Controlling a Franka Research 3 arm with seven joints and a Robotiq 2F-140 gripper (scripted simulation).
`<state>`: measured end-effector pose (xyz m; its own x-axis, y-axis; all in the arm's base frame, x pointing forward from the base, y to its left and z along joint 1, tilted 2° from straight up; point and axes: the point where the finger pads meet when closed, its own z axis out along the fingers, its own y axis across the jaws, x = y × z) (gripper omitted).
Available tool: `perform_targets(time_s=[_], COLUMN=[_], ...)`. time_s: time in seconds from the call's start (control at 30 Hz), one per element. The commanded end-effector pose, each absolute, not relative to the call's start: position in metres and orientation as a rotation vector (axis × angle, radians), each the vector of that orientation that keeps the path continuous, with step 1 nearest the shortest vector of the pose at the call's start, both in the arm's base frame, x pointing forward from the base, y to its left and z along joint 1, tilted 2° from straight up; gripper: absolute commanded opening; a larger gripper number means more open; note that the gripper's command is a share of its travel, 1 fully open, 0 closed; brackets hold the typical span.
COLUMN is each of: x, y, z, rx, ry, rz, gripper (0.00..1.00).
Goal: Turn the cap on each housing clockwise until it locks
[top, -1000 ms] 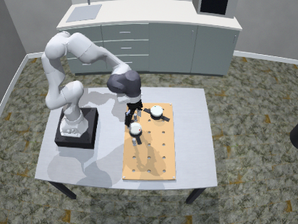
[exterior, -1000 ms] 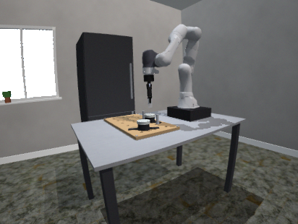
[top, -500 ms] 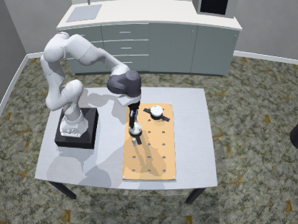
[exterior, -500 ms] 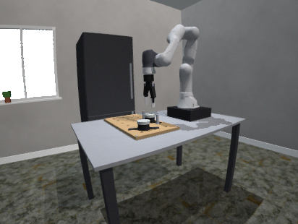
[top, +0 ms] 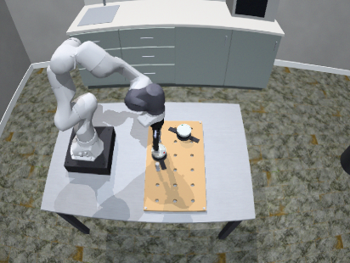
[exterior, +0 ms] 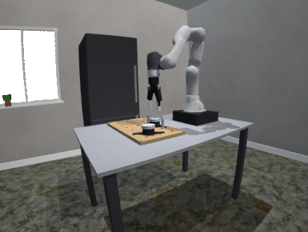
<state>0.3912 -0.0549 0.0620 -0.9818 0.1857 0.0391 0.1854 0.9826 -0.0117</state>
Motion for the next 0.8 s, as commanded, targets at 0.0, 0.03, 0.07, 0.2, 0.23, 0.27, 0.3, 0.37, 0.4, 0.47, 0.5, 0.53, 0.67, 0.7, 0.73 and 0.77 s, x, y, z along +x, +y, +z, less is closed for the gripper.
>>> perform_targets(time_s=[0.0, 0.03, 0.07, 0.2, 0.23, 0.27, 0.3, 0.37, 0.4, 0.47, 0.5, 0.53, 0.67, 0.7, 0.73, 0.77], x=[0.3921, 0.3921, 0.3921, 0.3921, 0.3921, 0.3921, 0.3921, 0.3921, 0.3921, 0.3921, 0.3921, 0.3921, 0.3920, 0.3920, 0.3920, 0.3920], y=[-0.0545, -0.0545, -0.0545, -0.0545, -0.0545, -0.0545, -0.0545, -0.0545, -0.0545, -0.0545, -0.0545, -0.0545, -0.0545, -0.0545, -0.0546, -0.0546], z=[0.0616, 0.0616, 0.0616, 0.0616, 0.0615, 0.0615, 0.0614, 0.0611, 0.0609, 0.0606, 0.0606, 0.0603, 0.0583, 0.0576, 0.0569, 0.0561], rx=[-0.231, -0.231, -0.231, -0.231, -0.231, -0.231, -0.231, -0.231, -0.231, -0.231, -0.231, -0.231, -0.231, -0.231, -0.231, -0.230], ry=[-3.099, -3.099, -3.099, -3.099, -3.099, -3.099, -3.099, -3.099, -3.099, -3.099, -3.099, -3.099, -3.099, -3.099, -3.099, -3.099], rz=[0.005, 0.005, 0.005, 0.005, 0.005, 0.005, 0.005, 0.005, 0.005, 0.005, 0.005, 0.005, 0.005, 0.005, 0.005, 0.005], gripper=[0.78, 0.78, 0.78, 0.78, 0.78, 0.78, 0.78, 0.78, 0.78, 0.78, 0.78, 0.78, 0.78, 0.78, 0.78, 0.78])
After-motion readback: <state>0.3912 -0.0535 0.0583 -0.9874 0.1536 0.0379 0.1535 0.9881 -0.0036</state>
